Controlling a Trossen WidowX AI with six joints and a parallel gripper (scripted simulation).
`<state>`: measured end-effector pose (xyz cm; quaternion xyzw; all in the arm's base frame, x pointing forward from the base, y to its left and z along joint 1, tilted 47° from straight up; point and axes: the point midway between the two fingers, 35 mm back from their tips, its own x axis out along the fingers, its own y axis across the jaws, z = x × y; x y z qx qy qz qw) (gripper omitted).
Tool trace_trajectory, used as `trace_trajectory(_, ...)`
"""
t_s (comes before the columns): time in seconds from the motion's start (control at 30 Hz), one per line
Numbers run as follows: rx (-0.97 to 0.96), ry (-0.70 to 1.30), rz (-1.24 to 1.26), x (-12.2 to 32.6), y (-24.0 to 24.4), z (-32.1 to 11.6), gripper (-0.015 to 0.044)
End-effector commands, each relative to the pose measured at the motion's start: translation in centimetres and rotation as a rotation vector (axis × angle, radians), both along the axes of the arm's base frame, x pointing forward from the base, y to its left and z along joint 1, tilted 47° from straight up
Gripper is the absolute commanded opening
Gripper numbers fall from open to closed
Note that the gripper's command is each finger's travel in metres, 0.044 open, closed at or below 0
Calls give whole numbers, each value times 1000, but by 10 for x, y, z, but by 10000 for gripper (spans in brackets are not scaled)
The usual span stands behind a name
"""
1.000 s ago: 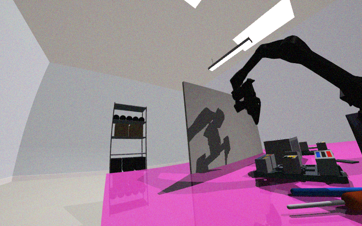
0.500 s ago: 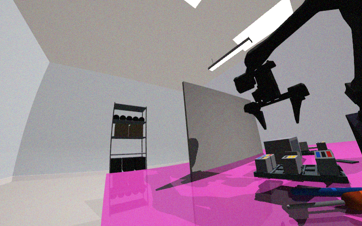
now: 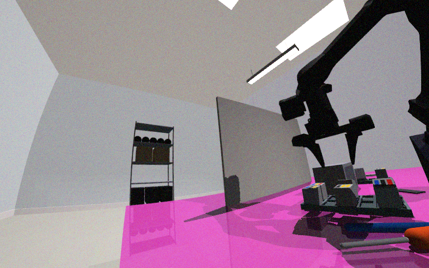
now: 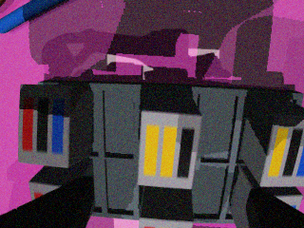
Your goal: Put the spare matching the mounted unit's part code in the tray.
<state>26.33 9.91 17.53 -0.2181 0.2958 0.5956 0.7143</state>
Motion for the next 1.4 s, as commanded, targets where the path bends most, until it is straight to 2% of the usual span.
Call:
trace_trajectory(0.0,-1,4,-5,-1,1,-5,300)
trace_trajectory(1.37,-4,4,-4,8,43,-45,300)
